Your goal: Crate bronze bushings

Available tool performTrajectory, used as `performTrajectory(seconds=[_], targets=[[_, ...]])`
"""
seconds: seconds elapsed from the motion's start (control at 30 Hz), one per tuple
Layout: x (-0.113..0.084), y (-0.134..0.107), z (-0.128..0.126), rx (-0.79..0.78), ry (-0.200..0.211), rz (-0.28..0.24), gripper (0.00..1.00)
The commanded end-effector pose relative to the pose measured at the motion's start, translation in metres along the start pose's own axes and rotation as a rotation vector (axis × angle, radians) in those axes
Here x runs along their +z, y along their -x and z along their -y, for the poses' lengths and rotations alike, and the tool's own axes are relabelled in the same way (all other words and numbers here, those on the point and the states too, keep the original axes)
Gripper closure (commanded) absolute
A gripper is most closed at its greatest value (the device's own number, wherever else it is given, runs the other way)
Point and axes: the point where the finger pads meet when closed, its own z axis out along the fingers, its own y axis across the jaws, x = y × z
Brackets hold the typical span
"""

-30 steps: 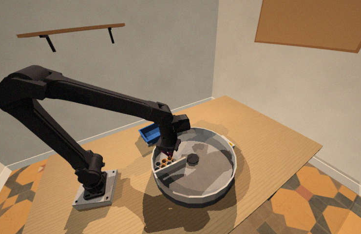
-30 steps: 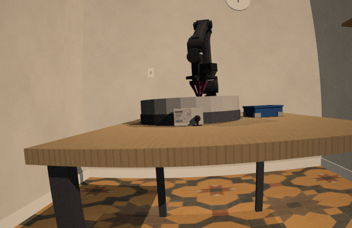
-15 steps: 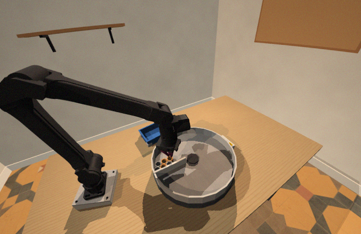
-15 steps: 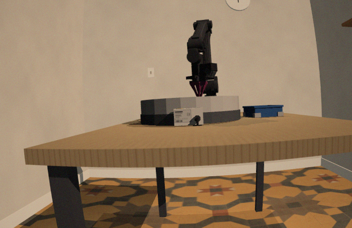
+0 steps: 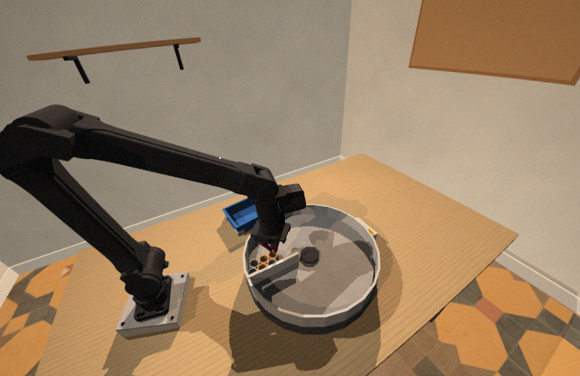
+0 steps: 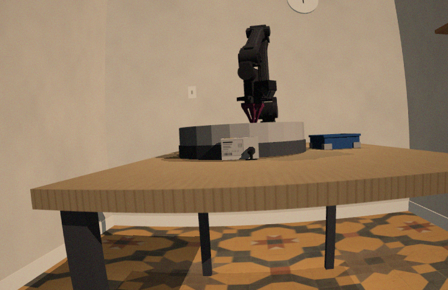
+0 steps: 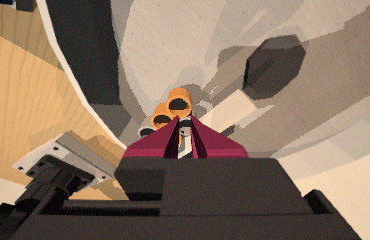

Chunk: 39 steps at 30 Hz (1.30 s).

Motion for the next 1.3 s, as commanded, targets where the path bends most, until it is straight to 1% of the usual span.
performTrajectory(seconds=[0.0, 0.1, 0.27, 1.27], targets=[[-0.0212, 0.0119, 0.0247, 0.000, -0.047, 0.033, 0.87], [-0.0197, 0.0116, 0.0239, 0.000, -0.037, 0.026, 0.87], [-0.0220, 0.0149, 0.0280, 0.000, -0.042, 0.029, 0.87], [-0.0202, 0.0137, 0.0262, 0.000, -0.037, 0.026, 0.87]])
